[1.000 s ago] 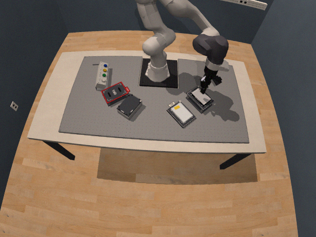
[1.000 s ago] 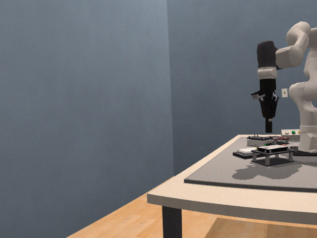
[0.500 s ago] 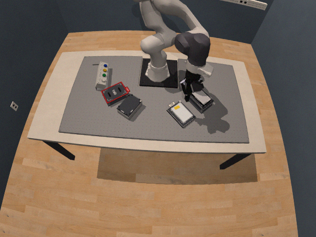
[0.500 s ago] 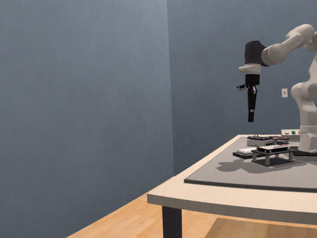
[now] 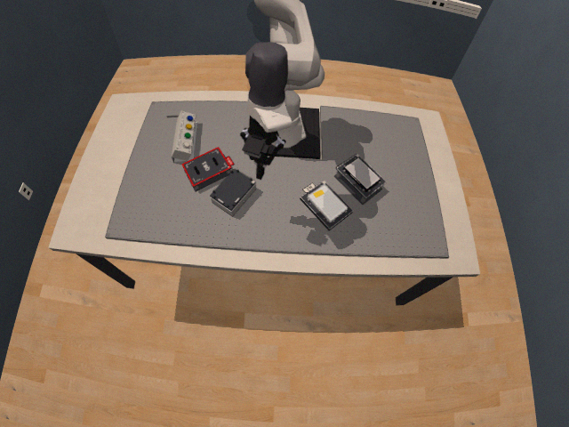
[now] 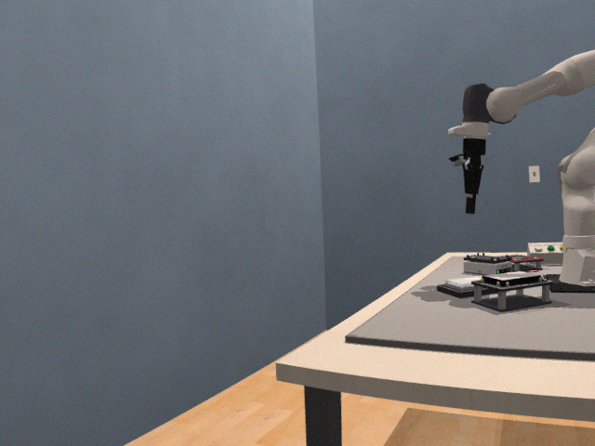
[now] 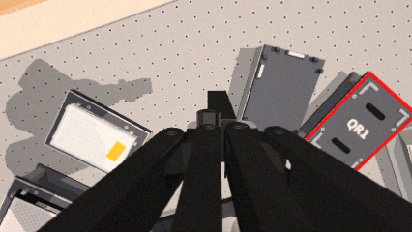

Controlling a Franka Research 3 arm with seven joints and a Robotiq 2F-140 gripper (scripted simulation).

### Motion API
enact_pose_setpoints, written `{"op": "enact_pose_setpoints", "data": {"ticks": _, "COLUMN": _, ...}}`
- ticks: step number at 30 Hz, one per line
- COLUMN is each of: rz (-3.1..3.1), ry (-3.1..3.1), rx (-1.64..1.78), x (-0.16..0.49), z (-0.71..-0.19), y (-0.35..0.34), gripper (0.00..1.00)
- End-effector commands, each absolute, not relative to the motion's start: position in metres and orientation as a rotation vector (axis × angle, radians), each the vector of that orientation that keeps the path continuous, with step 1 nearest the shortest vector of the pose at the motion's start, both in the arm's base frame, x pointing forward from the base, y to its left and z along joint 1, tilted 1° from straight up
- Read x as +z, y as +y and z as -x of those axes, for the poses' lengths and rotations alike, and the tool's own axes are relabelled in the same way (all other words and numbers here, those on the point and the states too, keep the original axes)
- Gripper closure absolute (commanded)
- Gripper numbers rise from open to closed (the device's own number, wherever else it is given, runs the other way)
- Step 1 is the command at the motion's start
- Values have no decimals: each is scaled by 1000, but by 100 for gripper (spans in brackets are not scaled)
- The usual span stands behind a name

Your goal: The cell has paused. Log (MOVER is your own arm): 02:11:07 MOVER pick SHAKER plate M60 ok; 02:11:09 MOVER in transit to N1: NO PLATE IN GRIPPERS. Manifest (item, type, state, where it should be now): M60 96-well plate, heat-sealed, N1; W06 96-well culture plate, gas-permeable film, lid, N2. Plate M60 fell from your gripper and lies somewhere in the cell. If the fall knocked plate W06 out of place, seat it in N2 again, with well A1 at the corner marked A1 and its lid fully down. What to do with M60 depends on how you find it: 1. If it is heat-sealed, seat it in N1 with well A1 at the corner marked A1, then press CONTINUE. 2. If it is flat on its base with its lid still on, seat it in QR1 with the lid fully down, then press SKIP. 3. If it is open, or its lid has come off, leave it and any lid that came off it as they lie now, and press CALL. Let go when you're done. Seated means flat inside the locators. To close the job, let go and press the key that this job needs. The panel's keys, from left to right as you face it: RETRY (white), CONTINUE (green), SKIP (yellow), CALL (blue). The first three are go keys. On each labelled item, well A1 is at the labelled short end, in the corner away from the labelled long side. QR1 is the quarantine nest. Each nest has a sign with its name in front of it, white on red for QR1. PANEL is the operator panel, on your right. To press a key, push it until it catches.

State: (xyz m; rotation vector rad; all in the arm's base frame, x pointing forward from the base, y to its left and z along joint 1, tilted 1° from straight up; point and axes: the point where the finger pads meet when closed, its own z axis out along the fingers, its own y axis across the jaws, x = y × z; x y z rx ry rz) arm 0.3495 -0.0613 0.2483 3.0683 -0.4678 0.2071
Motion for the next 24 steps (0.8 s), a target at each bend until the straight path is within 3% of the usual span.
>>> {"op": "enact_pose_setpoints", "data": {"ticks": 1, "rz": -2984, "ry": -793, "rx": 176, "x": 248, "z": -325, "y": -127, "gripper": 90}}
{"op": "enact_pose_setpoints", "data": {"ticks": 4, "rz": -2963, "ry": -873, "rx": 172, "x": 247, "z": -317, "y": -144, "gripper": 90}}
{"op": "enact_pose_setpoints", "data": {"ticks": 5, "rz": -2939, "ry": -953, "rx": 168, "x": 245, "z": -298, "y": -184, "gripper": 90}}
{"op": "enact_pose_setpoints", "data": {"ticks": 14, "rz": -2690, "ry": -1561, "rx": 108, "x": 212, "z": -186, "y": -303, "gripper": 90}}
{"op": "enact_pose_setpoints", "data": {"ticks": 24, "rz": -2492, "ry": -1898, "rx": 50, "x": 178, "z": -106, "y": -343, "gripper": 90}}
